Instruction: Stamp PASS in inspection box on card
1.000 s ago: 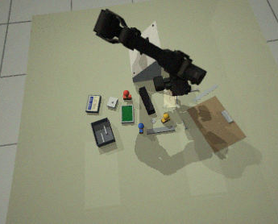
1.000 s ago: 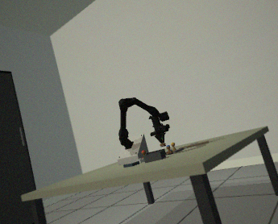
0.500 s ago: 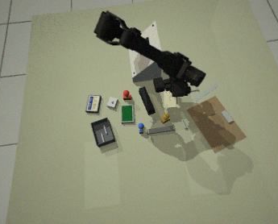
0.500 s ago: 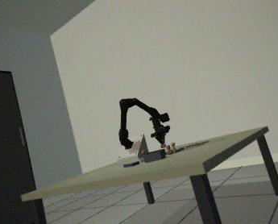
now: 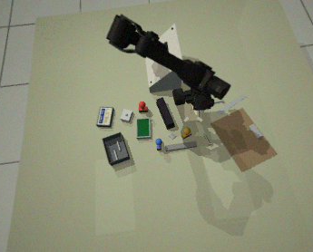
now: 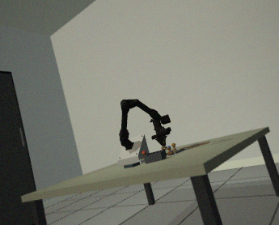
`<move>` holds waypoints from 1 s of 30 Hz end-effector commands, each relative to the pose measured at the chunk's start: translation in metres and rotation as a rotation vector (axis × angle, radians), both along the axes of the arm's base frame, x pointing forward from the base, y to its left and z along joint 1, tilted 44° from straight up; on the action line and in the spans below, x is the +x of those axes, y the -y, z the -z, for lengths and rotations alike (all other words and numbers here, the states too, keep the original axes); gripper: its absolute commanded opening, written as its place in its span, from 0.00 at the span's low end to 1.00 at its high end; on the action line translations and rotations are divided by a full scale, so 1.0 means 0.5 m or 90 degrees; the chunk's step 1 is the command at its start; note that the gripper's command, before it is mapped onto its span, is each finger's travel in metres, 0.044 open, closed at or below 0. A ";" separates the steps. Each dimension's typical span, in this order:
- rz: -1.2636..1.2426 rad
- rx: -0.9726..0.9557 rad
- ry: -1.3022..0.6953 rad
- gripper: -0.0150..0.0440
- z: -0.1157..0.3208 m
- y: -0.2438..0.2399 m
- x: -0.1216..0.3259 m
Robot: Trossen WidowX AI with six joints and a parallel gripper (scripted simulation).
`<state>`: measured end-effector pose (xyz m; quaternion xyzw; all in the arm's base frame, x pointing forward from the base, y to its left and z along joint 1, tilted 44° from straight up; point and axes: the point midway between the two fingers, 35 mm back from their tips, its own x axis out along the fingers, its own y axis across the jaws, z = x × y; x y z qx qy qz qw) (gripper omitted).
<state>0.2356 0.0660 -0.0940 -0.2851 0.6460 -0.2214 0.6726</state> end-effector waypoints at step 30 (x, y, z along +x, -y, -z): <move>-0.003 -0.007 -0.003 0.25 0.030 0.036 -0.006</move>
